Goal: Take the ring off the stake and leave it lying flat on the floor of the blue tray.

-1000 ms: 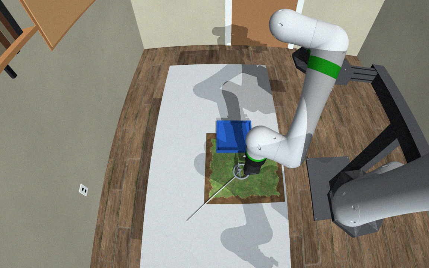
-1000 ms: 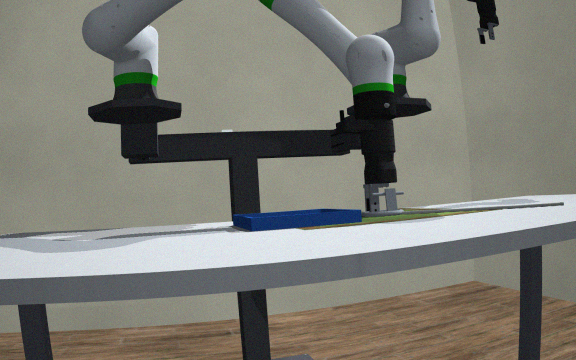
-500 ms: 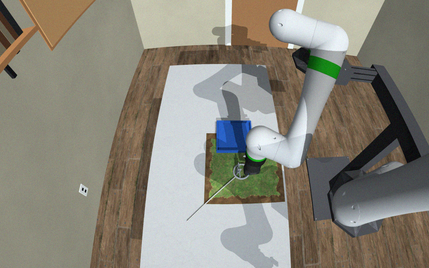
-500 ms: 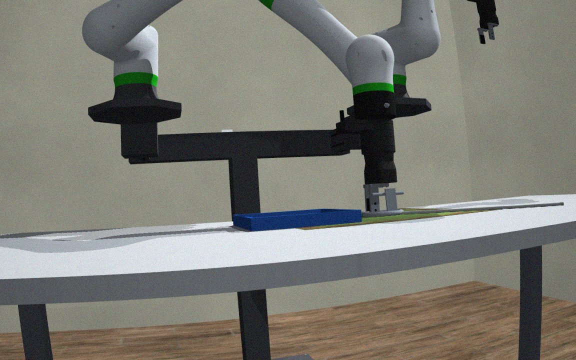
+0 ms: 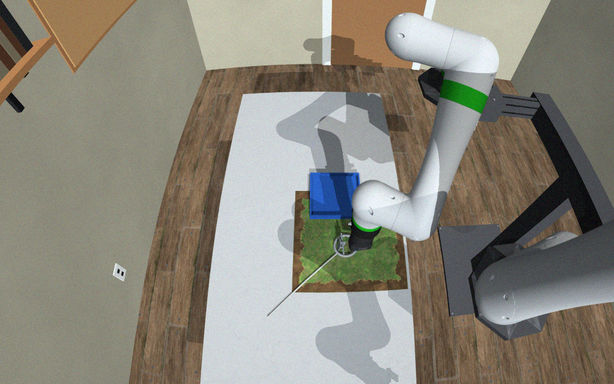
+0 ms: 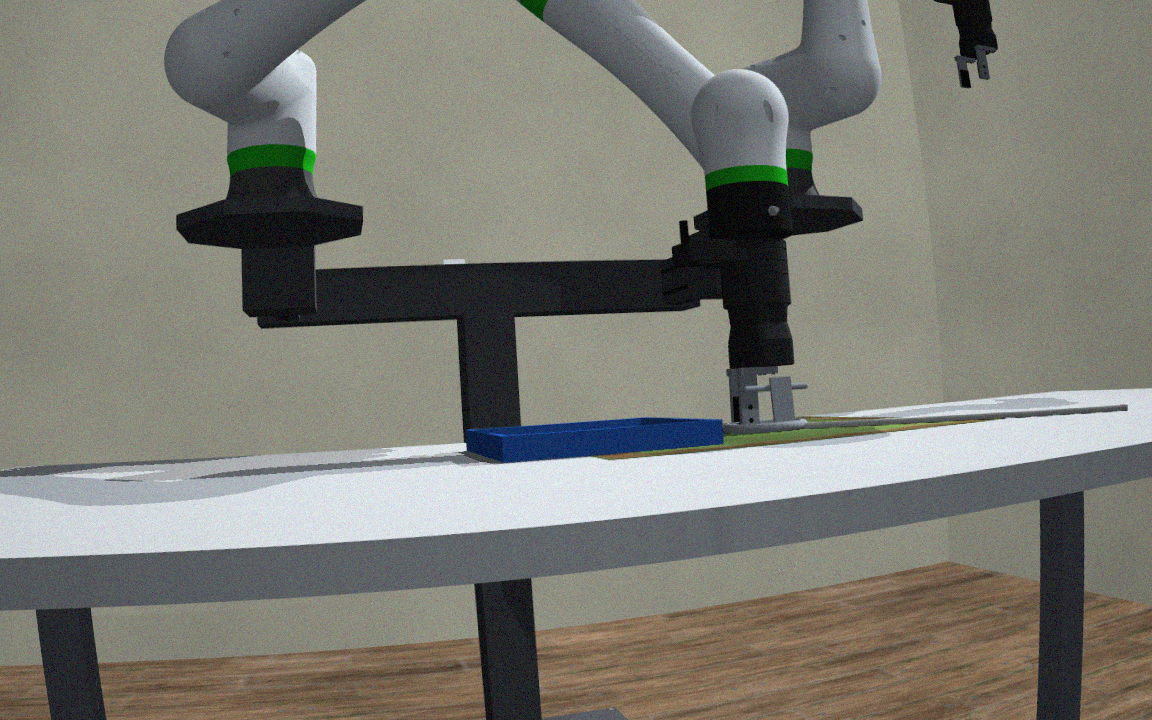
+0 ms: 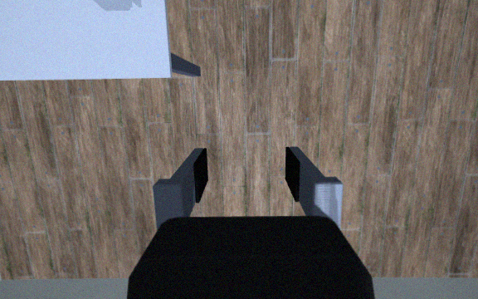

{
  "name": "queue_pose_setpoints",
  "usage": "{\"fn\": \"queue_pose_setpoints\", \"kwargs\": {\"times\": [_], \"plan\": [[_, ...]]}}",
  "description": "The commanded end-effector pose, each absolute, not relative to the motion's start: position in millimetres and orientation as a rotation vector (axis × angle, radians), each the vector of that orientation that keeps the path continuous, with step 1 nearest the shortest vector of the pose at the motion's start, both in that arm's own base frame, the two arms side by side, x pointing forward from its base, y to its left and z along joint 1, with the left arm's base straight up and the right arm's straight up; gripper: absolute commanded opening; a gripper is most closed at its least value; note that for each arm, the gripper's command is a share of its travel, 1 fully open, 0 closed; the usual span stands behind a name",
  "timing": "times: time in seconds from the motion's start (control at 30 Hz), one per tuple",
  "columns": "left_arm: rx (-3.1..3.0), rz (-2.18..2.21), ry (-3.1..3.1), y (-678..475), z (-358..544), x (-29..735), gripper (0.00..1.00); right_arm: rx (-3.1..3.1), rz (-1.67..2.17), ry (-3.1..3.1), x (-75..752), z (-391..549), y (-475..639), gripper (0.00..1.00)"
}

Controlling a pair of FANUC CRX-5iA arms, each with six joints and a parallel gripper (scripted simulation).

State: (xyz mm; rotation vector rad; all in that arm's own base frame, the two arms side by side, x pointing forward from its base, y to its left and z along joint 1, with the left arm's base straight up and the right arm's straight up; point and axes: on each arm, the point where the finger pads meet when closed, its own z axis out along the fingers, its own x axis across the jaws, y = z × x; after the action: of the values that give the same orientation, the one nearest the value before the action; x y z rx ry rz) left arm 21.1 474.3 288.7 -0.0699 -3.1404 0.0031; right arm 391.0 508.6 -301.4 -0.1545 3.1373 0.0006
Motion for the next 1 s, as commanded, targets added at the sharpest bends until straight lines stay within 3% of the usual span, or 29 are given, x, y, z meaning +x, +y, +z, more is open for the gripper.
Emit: {"fn": "queue_pose_setpoints", "kwargs": {"times": [0.0, 0.97], "plan": [[-0.070, 0.000, -3.141, 474.5, 289.7, 21.2, 1.00, -0.155, 0.003, 3.137, 391.8, -300.2, 509.5, 0.00], [-0.070, 0.000, -3.141, 474.5, 289.7, 21.2, 1.00, -0.154, 0.003, 3.136, 397.9, -285.2, 510.3, 0.00]]}}
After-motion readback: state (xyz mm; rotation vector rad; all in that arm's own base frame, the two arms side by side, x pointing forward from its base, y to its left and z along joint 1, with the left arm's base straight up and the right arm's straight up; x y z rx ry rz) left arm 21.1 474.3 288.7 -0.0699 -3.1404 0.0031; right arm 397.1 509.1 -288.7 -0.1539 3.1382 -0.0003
